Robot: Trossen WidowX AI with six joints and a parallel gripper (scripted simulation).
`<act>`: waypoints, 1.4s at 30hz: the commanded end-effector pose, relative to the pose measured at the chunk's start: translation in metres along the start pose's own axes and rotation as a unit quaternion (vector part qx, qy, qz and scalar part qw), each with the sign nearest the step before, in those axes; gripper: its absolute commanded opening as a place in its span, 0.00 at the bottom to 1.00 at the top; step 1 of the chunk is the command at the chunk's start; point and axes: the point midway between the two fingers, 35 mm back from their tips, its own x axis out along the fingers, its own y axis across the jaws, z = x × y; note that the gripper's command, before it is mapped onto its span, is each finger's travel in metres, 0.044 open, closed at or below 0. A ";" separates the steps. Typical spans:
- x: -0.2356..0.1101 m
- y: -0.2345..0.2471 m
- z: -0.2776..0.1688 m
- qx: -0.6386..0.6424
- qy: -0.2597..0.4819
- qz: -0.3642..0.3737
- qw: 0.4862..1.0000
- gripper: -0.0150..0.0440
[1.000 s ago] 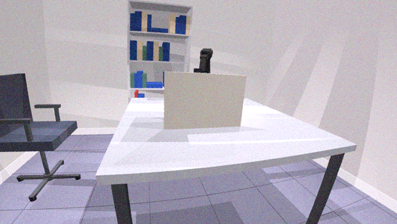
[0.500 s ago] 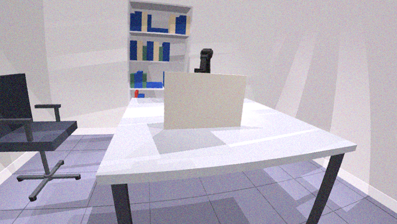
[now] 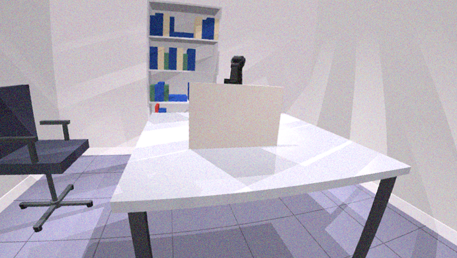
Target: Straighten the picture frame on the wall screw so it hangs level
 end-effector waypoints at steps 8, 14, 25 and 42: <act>0.000 -0.002 0.000 0.001 -0.001 0.004 1.000 0.25; 0.000 -0.004 0.000 0.001 -0.001 0.004 1.000 0.25; 0.000 -0.005 0.000 0.000 0.000 0.001 1.000 0.25; 0.000 -0.006 0.000 -0.037 0.000 0.000 0.999 0.25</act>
